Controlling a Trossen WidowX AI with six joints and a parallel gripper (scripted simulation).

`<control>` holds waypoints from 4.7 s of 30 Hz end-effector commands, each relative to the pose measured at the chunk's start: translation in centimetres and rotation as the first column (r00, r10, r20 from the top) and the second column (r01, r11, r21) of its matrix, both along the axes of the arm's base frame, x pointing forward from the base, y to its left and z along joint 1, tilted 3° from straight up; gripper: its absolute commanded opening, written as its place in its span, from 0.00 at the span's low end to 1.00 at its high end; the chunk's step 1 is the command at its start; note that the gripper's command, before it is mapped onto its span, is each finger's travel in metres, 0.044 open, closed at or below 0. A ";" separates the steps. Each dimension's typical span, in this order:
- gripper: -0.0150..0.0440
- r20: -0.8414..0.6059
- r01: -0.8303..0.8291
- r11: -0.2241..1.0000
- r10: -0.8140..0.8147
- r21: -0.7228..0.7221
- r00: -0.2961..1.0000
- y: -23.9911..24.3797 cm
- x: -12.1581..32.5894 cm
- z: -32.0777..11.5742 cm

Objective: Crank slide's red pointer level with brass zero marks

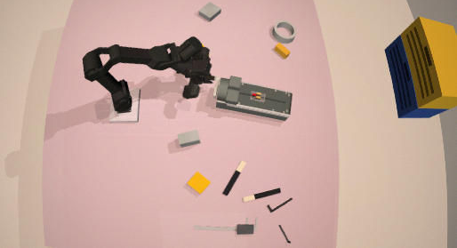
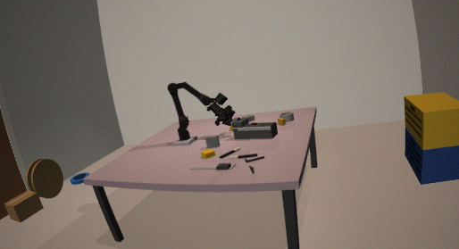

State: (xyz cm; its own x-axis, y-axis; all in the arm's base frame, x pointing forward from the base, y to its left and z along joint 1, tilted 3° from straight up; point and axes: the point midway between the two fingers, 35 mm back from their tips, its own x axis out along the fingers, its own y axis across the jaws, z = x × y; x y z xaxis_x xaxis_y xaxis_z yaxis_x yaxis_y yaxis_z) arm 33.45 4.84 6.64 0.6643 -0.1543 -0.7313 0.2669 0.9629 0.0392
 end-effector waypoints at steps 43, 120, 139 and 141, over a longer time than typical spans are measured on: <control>1.00 0.003 0.000 1.000 0.000 0.004 1.000 -0.3 0.2 5.7; 1.00 -0.048 -0.228 0.972 0.231 0.058 0.972 -8.6 11.5 12.3; 1.00 -0.020 -0.051 0.999 0.051 0.010 0.999 -1.7 2.7 13.4; 1.00 -0.006 -0.028 1.000 0.028 0.006 1.000 -1.2 1.5 13.3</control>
State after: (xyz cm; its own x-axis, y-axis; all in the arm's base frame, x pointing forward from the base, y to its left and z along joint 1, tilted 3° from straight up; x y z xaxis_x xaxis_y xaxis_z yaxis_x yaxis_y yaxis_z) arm 37.23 2.83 20.18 0.6553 -0.0967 -0.7492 0.1985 0.9790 0.0473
